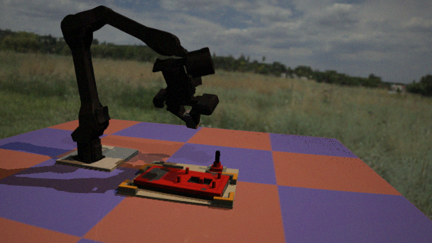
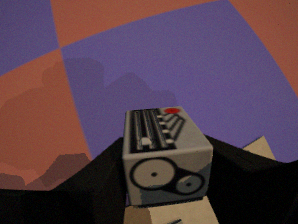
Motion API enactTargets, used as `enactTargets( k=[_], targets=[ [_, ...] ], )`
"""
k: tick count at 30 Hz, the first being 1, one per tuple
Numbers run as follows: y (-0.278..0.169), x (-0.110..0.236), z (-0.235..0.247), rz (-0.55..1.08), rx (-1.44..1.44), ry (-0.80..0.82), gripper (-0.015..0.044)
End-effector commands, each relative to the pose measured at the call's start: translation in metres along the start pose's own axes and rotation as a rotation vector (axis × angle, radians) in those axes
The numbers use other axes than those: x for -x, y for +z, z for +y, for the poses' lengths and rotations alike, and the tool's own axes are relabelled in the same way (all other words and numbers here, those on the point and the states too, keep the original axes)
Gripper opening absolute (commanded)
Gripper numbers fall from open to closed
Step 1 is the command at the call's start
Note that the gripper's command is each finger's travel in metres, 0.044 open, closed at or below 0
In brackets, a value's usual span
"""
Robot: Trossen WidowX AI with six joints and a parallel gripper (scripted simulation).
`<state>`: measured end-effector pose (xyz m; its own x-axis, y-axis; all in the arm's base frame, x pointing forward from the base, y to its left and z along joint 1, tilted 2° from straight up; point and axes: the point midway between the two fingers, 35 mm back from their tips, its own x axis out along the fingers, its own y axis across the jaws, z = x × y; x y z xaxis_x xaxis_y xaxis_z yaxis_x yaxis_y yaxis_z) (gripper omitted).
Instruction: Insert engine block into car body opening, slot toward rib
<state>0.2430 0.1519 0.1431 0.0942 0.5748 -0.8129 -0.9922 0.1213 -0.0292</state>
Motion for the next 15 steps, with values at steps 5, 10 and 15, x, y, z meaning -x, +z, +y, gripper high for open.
enactTargets(
  k=[5, 10, 15],
  targets=[
    [-0.009, -0.007, 0.0, -0.089, 0.016, -0.009, 0.0],
    [-0.015, -0.015, 0.0, -0.09, 0.016, -0.009, 0.0],
    [-0.021, -0.023, 0.0, -0.089, 0.016, -0.008, 0.0]
  ],
)
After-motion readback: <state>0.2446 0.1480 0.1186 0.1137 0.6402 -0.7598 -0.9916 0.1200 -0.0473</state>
